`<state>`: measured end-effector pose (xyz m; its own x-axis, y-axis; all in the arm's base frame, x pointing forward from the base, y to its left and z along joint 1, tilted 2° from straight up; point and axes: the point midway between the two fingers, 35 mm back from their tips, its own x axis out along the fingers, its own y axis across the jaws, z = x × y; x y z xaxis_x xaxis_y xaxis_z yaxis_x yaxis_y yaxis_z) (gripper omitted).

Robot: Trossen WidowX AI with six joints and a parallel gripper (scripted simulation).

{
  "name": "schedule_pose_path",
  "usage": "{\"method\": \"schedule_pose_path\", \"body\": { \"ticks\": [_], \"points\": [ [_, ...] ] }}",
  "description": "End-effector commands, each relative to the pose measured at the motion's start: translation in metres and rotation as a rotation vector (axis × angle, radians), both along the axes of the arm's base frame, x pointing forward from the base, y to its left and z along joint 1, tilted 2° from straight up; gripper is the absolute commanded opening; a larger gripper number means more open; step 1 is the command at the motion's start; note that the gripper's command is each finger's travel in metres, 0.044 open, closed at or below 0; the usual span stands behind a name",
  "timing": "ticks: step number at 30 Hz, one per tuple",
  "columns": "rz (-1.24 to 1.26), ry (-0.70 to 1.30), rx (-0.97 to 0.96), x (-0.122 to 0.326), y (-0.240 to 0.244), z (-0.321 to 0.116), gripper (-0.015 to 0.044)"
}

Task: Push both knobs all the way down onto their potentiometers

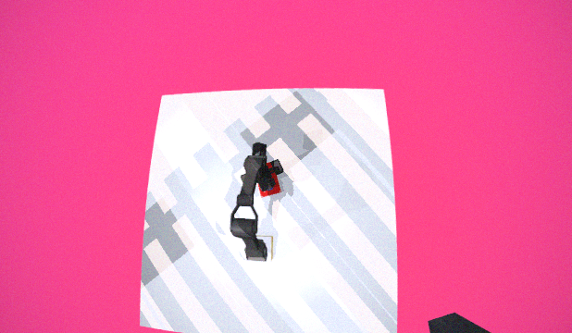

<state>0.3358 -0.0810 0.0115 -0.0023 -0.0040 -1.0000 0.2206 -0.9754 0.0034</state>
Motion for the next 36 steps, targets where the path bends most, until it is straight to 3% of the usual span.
{"method": "schedule_pose_path", "body": {
  "ticks": [1, 15, 24, 31, 36],
  "points": [
    [-0.004, 0.006, -0.002, 0.001, -0.001, -0.002, 0.0],
    [-0.004, 0.006, -0.002, 0.001, -0.001, 0.02, 0.0],
    [0.0, 0.01, 0.002, -0.001, 0.0, 0.015, 0.0236],
    [-0.002, 0.014, 0.001, -0.073, 0.016, 0.037, 0.042],
    [-0.003, 0.018, 0.0, -0.13, 0.028, 0.039, 0.044]
  ]
}}
